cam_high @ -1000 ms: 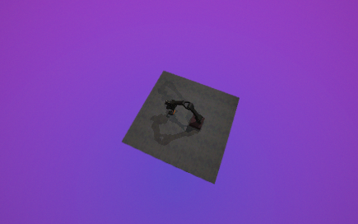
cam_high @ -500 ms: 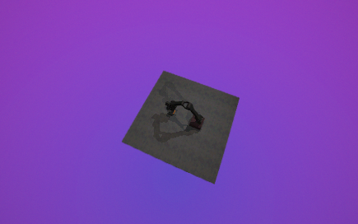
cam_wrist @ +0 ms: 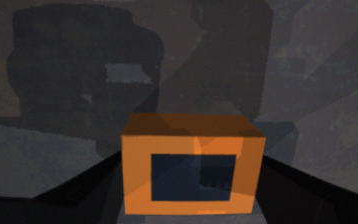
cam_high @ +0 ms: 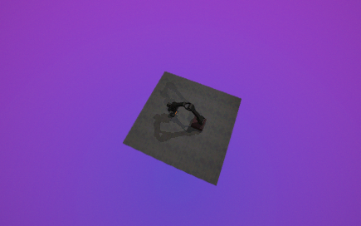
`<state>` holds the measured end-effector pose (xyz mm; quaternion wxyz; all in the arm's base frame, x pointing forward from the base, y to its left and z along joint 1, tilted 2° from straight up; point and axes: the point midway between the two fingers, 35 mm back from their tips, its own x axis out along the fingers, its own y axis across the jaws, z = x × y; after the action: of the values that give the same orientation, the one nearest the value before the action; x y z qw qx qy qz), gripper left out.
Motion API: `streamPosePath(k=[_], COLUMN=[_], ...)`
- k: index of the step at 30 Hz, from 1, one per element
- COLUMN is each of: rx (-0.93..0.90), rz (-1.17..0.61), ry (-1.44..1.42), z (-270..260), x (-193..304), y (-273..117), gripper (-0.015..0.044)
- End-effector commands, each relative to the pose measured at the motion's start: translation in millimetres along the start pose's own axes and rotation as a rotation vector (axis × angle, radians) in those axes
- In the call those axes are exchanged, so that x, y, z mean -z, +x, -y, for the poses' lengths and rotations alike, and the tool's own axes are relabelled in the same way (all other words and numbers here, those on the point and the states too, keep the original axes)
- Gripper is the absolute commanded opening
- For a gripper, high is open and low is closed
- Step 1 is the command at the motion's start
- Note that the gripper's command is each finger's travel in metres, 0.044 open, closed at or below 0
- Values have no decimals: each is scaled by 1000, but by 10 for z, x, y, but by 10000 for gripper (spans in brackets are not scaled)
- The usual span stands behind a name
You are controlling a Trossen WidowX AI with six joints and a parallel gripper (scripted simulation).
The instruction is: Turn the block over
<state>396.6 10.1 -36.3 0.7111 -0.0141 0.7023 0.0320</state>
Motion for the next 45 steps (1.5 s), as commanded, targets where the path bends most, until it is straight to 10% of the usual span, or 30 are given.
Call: streamPosePath(k=[1, 14, 20, 45], rx=[1, 1, 1, 2], rz=[0, 0, 0, 276], ry=[6, 6, 6, 8], z=[1, 1, 1, 7], x=[4, 4, 1, -35], y=[8, 8, -281, -169], gripper=[229, 142, 0, 0])
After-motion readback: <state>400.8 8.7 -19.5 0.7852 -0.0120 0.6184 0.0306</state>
